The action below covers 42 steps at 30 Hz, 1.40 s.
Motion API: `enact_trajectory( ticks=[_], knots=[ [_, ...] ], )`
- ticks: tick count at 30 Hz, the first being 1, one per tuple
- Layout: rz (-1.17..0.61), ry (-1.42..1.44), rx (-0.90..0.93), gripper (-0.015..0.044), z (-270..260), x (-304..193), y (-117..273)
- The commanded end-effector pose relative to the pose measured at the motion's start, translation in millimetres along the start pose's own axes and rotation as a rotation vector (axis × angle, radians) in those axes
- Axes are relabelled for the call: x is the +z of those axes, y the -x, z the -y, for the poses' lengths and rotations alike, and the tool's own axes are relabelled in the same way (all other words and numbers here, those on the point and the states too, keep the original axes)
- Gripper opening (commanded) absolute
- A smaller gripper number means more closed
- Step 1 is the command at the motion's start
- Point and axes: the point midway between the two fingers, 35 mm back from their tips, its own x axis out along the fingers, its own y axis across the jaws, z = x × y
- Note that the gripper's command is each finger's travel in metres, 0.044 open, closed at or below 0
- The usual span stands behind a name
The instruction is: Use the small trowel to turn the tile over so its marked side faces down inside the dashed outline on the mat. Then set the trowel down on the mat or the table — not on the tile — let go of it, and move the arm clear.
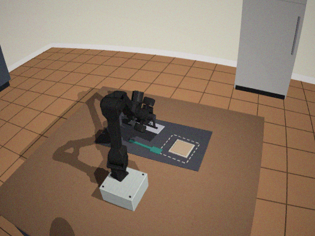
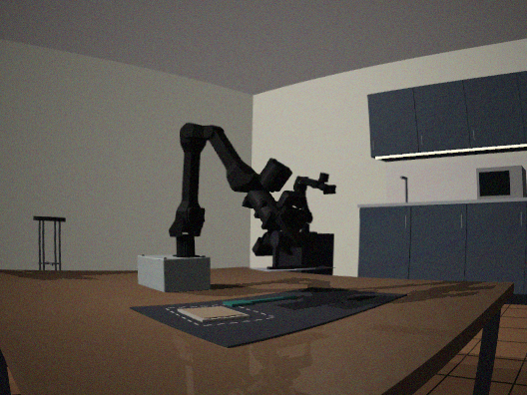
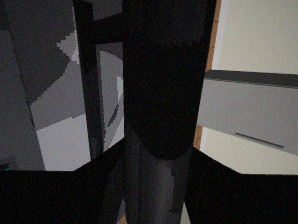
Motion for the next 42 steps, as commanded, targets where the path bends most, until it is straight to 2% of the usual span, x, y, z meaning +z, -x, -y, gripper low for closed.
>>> enact_trajectory(
  ticks=[1, 10, 27, 42],
  knots=[
    [0.000, -0.002, -0.004, 0.0000, 1, 0, 0],
    [0.027, 0.041, 0.020, 0.0000, -1, 6, -3],
    [0.386, 0.473, 0.154, 0.0000, -14, 75, -25],
    [0.766, 0.805, 0.160, 0.0000, -30, 133, -30]
  ],
)
